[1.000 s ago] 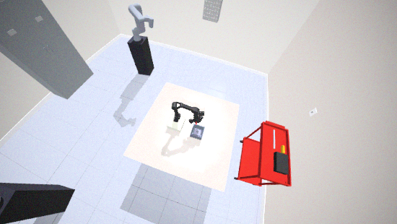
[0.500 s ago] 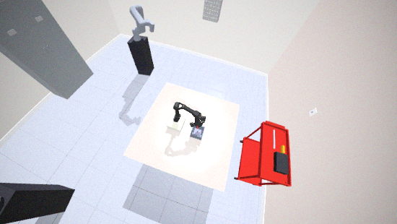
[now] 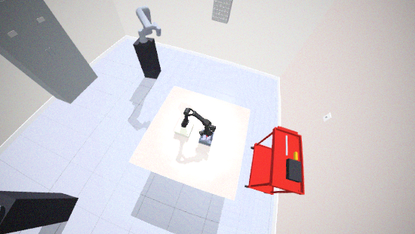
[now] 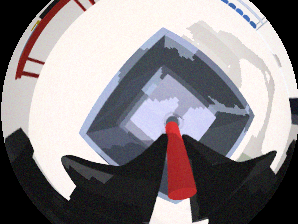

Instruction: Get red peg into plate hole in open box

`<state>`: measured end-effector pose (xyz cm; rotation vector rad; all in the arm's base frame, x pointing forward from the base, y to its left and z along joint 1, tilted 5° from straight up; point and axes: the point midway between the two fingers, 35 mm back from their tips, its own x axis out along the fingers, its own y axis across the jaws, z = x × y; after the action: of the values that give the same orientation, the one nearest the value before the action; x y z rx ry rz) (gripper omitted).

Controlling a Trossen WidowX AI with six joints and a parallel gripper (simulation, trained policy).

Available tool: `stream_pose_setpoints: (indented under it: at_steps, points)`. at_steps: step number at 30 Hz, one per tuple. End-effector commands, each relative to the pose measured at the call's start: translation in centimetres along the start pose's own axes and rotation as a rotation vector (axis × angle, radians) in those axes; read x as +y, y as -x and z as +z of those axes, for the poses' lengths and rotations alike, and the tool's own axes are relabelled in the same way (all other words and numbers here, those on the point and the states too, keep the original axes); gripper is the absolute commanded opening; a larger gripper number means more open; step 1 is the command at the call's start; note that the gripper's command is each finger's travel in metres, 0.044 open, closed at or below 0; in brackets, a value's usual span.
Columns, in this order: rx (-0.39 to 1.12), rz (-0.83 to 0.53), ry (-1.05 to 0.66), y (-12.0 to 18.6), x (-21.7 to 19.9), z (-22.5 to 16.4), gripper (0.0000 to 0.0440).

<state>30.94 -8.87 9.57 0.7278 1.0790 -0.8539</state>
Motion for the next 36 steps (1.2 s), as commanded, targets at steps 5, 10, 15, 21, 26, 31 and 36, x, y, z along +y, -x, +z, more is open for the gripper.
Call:
stream_pose_setpoints:
  at_steps: [5, 10, 15, 21, 26, 31, 36]
  points:
    - [0.035, -0.023, 0.017, -2.2, -0.1, 0.0, 0.0031]
    - [0.052, -0.042, 0.044, -3.1, -0.3, 0.1, 0.0139]
    - [0.055, -0.06, 0.073, -3.5, 0.0, 0.8, 0.0173]
    - [0.041, -0.057, 0.106, -3.7, 1.0, 2.3, 0.0287]
    - [0.025, -0.06, 0.125, -3.7, 1.5, 3.7, 0.0401]
    - [-0.009, -0.045, 0.127, -3.5, 2.3, 5.3, 0.044]
    - [-0.043, -0.037, 0.122, -3.2, 2.7, 6.7, 0.044]
